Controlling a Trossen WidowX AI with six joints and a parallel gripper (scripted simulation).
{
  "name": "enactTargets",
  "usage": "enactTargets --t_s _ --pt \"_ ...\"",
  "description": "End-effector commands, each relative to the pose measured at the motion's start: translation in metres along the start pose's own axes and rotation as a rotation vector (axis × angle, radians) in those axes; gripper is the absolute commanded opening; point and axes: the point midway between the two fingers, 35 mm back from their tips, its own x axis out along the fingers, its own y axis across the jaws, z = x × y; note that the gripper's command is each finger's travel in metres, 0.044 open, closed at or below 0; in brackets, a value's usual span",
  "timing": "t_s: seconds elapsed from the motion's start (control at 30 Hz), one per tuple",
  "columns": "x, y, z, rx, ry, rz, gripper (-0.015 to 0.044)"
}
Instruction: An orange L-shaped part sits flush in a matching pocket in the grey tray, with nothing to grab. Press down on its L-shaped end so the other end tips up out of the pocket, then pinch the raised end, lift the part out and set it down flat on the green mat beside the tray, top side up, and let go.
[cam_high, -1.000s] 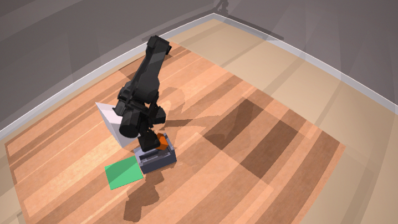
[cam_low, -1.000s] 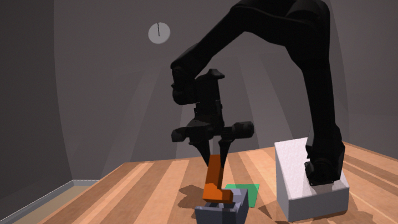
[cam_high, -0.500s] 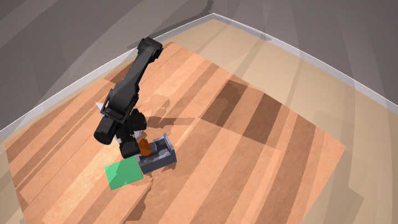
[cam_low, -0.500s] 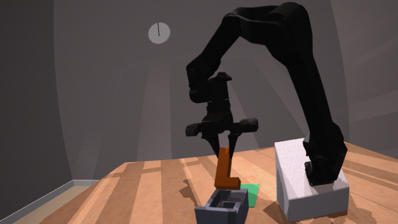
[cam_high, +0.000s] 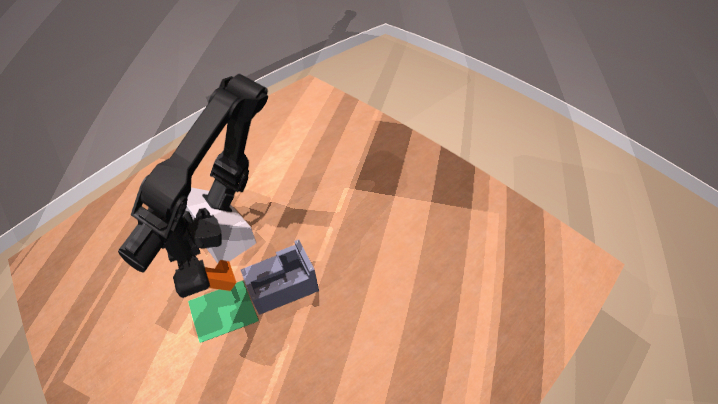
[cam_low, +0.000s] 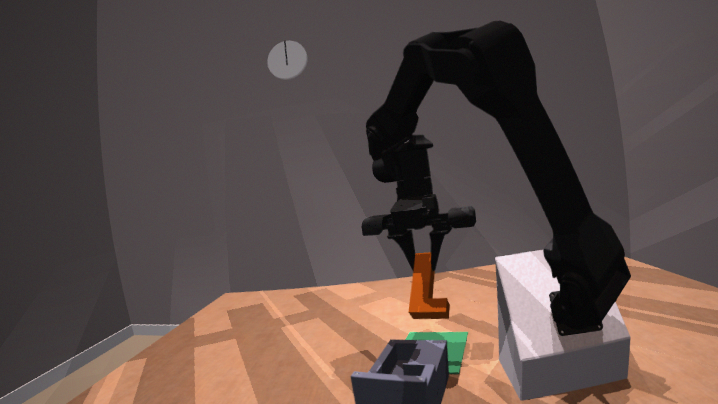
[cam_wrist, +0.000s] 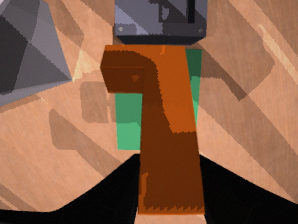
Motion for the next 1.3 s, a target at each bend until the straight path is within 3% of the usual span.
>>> enactTargets --t_s 0.0,1.27 --pt "-0.001 0.000 -0.015 -0.009 0.010 0.000 0.0000" --pt "0.051 0.000 -0.016 -0.010 0.008 -0.001 0.0000"
